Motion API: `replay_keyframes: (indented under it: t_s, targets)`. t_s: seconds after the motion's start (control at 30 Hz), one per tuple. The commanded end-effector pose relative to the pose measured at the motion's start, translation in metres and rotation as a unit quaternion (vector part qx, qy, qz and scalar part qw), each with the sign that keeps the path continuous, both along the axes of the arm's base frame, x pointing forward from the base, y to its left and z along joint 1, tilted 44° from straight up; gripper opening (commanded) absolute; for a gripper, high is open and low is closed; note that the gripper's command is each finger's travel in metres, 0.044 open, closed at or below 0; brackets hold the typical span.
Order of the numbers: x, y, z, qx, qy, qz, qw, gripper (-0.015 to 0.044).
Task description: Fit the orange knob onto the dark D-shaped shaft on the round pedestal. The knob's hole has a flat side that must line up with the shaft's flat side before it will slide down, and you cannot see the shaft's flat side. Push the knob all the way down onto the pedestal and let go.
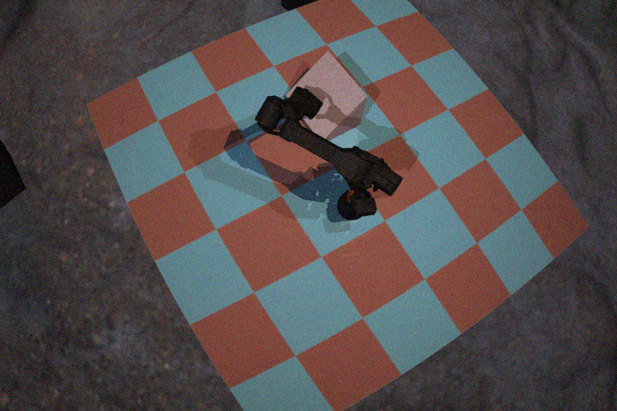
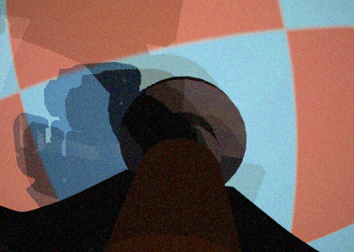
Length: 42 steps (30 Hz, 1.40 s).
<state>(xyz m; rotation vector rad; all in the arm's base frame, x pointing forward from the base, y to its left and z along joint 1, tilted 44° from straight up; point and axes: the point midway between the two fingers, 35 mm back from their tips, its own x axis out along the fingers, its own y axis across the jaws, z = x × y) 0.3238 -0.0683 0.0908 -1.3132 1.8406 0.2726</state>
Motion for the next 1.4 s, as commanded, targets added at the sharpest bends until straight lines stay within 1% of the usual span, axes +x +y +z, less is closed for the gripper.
replay_keyframes:
  t_s: [0.0, 1.37]
  targets:
    - [0.0009, -0.0004, -0.0001, -0.002, -0.012, -0.01, 1.0, 0.0]
    - [0.0017, 0.0011, -0.0003, 0.002, 0.012, 0.016, 1.0, 0.0]
